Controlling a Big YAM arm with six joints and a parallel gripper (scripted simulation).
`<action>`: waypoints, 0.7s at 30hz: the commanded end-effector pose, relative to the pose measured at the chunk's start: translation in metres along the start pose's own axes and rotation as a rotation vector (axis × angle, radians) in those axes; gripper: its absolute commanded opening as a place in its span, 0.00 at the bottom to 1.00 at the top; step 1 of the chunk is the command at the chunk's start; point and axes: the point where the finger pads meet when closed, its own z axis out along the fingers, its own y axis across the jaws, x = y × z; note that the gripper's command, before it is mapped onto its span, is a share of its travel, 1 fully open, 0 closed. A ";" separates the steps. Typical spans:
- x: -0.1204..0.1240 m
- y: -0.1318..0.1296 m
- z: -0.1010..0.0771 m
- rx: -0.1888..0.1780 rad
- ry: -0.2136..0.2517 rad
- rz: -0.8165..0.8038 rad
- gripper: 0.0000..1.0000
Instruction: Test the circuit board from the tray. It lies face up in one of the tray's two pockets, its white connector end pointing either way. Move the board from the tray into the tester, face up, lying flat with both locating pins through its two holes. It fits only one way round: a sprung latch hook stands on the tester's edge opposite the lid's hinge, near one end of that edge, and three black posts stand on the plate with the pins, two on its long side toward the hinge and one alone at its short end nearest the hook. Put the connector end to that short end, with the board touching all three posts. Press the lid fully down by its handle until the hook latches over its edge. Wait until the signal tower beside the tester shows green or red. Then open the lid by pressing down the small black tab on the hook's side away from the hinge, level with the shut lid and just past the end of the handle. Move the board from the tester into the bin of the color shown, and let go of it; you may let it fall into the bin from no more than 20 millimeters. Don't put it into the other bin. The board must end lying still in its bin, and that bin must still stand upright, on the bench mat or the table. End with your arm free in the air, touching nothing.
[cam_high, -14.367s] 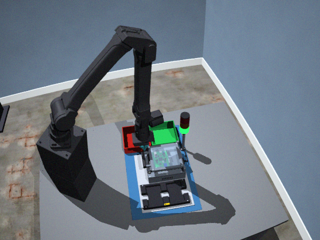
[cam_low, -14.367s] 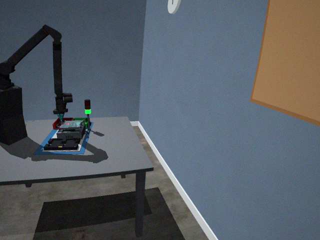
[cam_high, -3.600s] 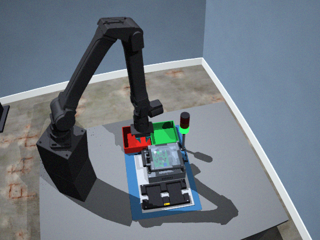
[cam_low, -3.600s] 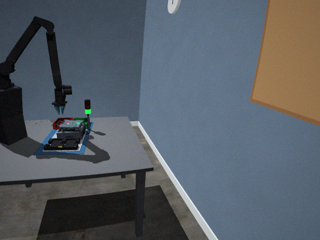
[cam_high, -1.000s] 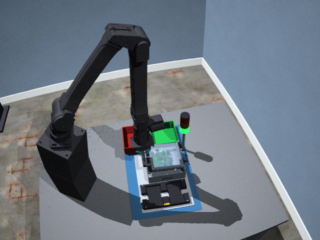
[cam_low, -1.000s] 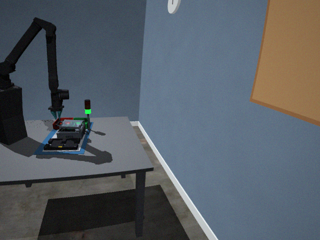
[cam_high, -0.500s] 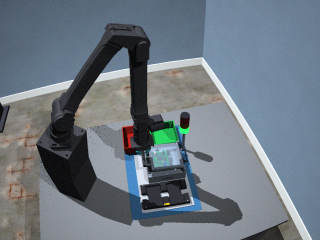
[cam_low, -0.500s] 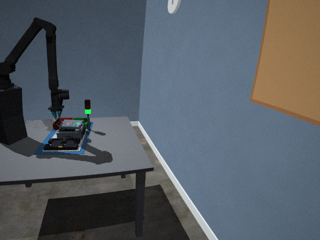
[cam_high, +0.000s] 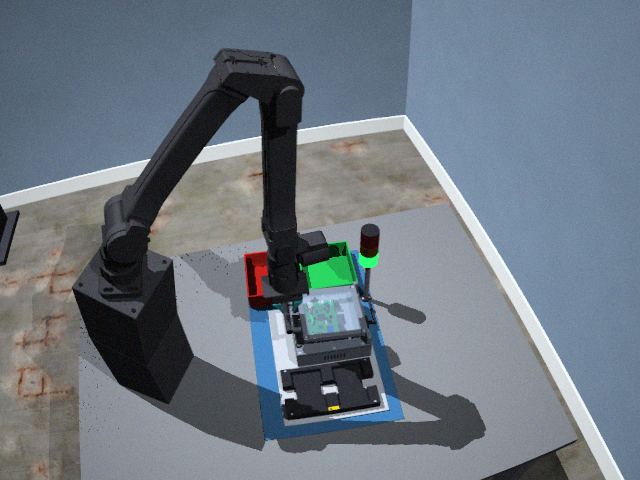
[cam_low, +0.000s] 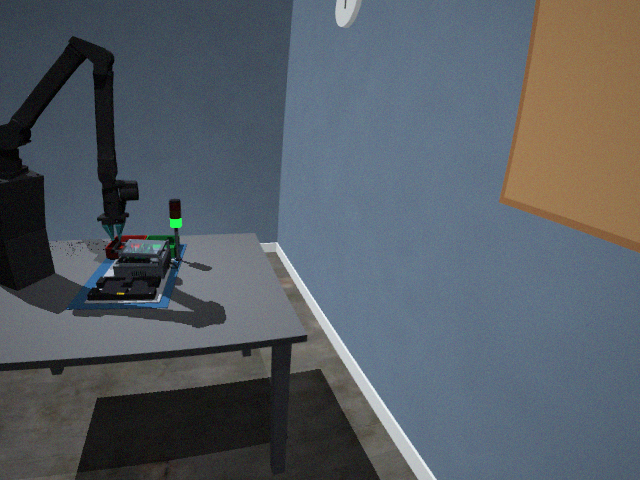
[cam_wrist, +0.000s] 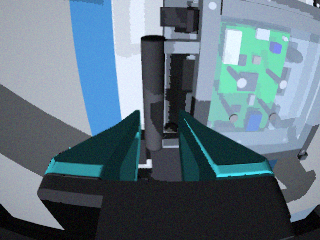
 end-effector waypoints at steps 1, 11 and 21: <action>0.004 0.002 0.010 -0.005 -0.001 0.003 0.26; 0.004 0.005 0.016 -0.013 0.000 0.002 0.26; 0.004 0.006 0.016 -0.015 0.001 0.002 0.26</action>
